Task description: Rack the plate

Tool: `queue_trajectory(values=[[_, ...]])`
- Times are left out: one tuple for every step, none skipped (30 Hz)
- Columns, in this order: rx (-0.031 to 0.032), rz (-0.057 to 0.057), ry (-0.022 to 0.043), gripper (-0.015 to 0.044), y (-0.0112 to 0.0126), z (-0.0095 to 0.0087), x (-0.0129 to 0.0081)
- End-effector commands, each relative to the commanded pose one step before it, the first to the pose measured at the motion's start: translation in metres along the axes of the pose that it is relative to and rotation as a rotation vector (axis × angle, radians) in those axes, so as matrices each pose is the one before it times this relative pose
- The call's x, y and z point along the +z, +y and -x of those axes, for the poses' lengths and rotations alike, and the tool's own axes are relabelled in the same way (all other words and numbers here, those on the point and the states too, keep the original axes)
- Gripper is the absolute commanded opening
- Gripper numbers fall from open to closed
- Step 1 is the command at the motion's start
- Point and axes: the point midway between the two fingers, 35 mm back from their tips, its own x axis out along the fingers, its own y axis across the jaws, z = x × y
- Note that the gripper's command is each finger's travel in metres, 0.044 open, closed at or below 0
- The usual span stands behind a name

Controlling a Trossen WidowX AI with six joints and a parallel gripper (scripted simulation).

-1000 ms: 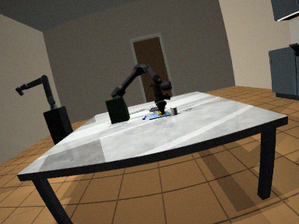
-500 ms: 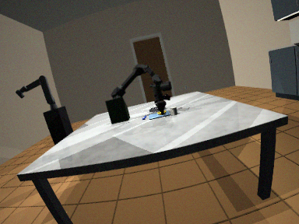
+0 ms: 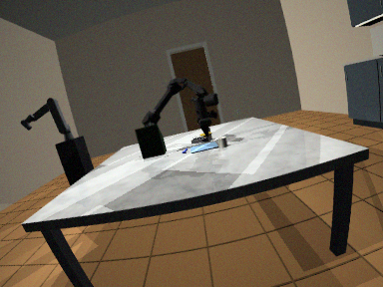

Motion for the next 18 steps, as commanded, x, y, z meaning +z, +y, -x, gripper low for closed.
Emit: queue_trajectory(values=[[-0.01464,0.0057,-0.01575,0.0,-0.00209,0.0331,0.00447],[-0.00061,-0.0014,-0.00063,0.0,-0.00046,0.0071,-0.00022],[-0.00032,-0.0008,-0.00021,0.0,-0.00034,0.00696,-0.00034],[-0.00011,-0.0004,0.0,0.0,-0.00023,0.0069,-0.00046],[0.00026,0.0005,0.00061,0.0,-0.00008,0.00666,-0.00054],[0.0004,0.0005,0.00063,0.0,0.00001,0.00668,-0.00066],[0.00059,0.0015,0.00104,0.0,-0.00035,0.00406,0.00018],[0.00065,0.0015,0.00104,0.0,-0.00031,0.00407,0.00012],[0.00072,0.0015,0.00104,0.0,-0.00027,0.00409,0.00007],[0.00078,0.0015,0.00104,0.0,-0.00023,0.0041,0.00001],[0.00084,0.0015,0.00104,0.0,-0.00019,0.00412,-0.00005],[0.0009,0.0015,0.00103,0.0,-0.00015,0.00413,-0.00011],[0.00097,0.0015,0.00103,0.0,-0.00011,0.00414,-0.00017],[0.00103,0.0016,0.00102,0.0,-0.00007,0.00415,-0.00023],[0.00109,0.0016,0.00101,0.0,-0.00002,0.00416,-0.00028],[0.00115,0.0016,0.001,0.0,0.00002,0.00413,-0.00034],[0.00094,0.0012,0.00079,0.0,0.00019,0.00322,-0.00071],[0.00059,0.0007,0.00047,0.0,0.00013,0.00194,-0.00044]])
